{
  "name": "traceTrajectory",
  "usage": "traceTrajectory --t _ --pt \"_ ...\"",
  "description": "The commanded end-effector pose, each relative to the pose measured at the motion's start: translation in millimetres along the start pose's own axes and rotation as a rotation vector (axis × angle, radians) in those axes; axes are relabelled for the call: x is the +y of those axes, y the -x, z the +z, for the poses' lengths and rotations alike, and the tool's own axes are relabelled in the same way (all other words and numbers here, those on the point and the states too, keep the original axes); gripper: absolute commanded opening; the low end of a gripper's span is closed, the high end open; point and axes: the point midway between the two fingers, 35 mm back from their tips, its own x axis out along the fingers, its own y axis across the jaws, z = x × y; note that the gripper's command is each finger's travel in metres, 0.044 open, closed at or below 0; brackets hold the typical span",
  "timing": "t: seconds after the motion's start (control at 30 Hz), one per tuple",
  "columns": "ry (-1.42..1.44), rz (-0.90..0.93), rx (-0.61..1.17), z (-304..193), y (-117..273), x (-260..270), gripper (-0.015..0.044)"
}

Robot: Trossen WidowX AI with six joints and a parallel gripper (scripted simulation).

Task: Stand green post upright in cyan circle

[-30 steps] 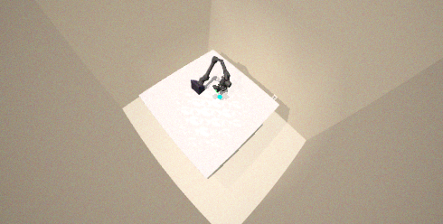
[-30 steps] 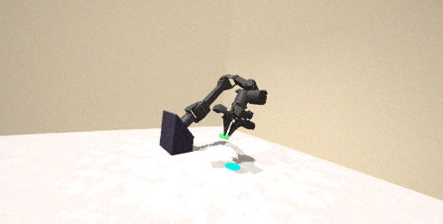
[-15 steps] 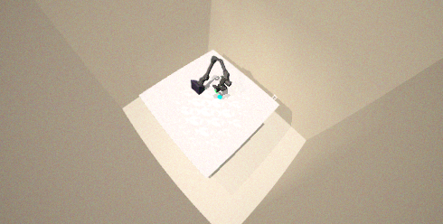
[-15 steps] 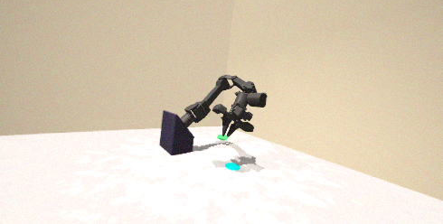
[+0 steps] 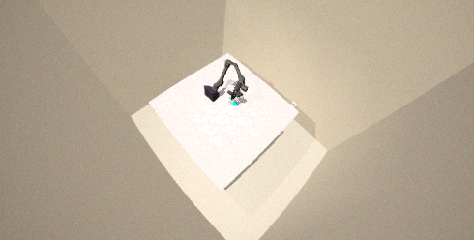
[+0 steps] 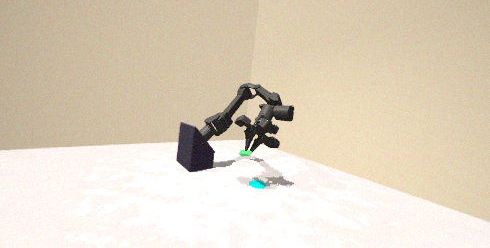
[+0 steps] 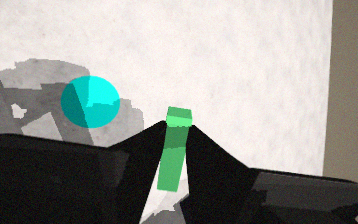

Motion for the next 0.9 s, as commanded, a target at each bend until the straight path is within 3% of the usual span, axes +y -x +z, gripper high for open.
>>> traceTrajectory --t 0.0,0.87 --pt "-0.005 -0.018 -0.024 -1.3 -1.6 -2.1 0.0023" --pt "-0.017 -0.081 -0.178 -0.1 -3.9 -2.5 0.0023"
